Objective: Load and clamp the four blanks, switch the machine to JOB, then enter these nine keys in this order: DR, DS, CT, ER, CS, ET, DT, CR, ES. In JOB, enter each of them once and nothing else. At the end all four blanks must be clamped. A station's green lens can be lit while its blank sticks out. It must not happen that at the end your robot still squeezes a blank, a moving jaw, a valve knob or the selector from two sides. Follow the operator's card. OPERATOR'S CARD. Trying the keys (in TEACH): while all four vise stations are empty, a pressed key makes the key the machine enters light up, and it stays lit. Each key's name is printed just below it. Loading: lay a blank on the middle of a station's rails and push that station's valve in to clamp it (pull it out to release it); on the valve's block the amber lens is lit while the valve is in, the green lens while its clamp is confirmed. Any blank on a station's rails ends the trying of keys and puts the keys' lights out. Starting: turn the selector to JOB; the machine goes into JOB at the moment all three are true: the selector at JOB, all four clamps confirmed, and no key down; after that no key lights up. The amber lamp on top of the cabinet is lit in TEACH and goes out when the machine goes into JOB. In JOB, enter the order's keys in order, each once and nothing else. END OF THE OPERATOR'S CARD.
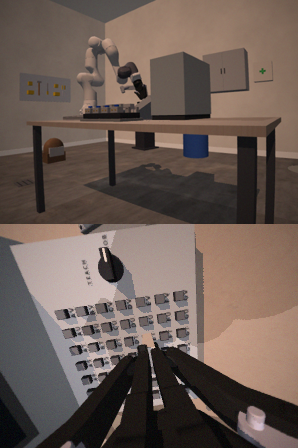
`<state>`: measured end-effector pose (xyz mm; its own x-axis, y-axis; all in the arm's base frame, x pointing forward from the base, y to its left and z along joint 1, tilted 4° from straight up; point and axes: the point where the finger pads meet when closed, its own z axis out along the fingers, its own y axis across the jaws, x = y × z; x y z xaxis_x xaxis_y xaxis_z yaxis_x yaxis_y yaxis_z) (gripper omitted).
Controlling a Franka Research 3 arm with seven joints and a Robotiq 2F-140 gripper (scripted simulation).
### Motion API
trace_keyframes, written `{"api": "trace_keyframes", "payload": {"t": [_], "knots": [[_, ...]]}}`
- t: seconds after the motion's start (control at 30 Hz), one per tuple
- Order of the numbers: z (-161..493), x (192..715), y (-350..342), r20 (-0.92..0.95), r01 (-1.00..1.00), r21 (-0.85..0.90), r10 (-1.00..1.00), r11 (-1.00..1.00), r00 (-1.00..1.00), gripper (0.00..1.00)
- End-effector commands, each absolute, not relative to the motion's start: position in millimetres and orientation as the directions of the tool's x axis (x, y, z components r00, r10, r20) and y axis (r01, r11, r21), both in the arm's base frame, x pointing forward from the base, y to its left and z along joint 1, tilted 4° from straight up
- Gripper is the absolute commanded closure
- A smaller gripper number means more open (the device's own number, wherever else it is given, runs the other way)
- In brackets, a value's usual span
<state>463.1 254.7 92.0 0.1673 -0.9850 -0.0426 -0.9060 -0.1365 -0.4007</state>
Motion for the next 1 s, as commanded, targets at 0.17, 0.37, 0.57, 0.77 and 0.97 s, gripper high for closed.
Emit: {"api": "trace_keyframes", "payload": {"t": [0.17, 0.37, 0.57, 0.77, 0.97], "knots": [[92.7, 464.7, 255.2, -0.052, -0.907, -0.405, -0.988, -0.115, 0.149, 1.00], [92.4, 464.8, 255.2, -0.052, -0.907, -0.405, -0.988, -0.115, 0.149, 1.00], [91.1, 465.5, 255.3, -0.052, -0.907, -0.405, -0.988, -0.115, 0.149, 1.00], [89.6, 466.1, 255.5, -0.052, -0.907, -0.405, -0.988, -0.115, 0.149, 1.00], [86.6, 467.4, 255.9, -0.052, -0.907, -0.405, -0.988, -0.115, 0.149, 1.00]]}}
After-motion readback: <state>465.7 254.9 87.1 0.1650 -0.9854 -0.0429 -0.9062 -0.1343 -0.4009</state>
